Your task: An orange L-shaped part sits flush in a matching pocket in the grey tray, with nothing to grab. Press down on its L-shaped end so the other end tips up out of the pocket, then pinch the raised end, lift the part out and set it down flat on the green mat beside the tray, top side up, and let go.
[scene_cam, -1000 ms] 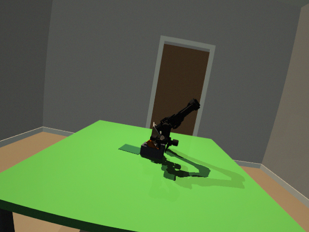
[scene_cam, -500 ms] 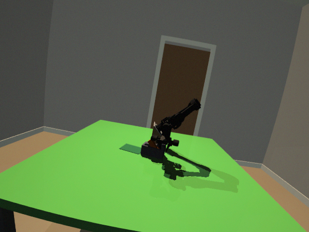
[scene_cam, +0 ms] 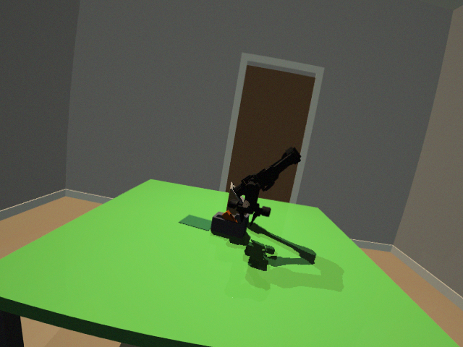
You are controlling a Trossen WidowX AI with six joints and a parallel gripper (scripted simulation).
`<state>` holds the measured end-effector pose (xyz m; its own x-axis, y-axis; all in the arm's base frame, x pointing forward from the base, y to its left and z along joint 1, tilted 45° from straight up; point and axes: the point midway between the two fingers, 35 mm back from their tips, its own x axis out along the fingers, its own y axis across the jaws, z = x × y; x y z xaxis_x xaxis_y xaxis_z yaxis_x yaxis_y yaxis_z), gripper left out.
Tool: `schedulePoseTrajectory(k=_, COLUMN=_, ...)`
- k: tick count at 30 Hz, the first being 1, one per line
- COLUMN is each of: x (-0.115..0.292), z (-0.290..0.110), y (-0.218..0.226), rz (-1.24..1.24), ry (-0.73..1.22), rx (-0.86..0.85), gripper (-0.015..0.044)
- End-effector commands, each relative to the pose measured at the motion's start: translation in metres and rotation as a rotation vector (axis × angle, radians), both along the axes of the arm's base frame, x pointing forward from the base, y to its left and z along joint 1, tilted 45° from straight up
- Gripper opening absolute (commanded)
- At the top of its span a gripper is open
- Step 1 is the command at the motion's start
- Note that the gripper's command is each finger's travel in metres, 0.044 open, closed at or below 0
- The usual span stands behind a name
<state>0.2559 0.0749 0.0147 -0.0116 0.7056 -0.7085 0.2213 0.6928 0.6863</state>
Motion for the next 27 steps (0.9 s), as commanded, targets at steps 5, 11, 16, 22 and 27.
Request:
schedulePoseTrajectory(k=5, x=0.004, z=0.046, y=-0.06, rz=-0.003, ry=-0.013, rx=-0.013, gripper=0.018)
schedulePoseTrajectory(k=11, x=0.0, z=0.06, y=-0.075, rz=-0.001, ry=-0.012, rx=-0.008, gripper=0.018)
schedulePoseTrajectory(k=16, x=0.0, z=0.057, y=-0.073, rz=-0.009, ry=-0.006, rx=-0.005, gripper=0.018)
schedulePoseTrajectory(k=22, x=0.0, z=0.057, y=-0.073, rz=-0.009, ry=-0.006, rx=-0.005, gripper=0.018)
schedulePoseTrajectory(k=27, x=0.0, z=0.057, y=-0.073, rz=-0.009, ry=-0.006, rx=-0.005, gripper=0.018)
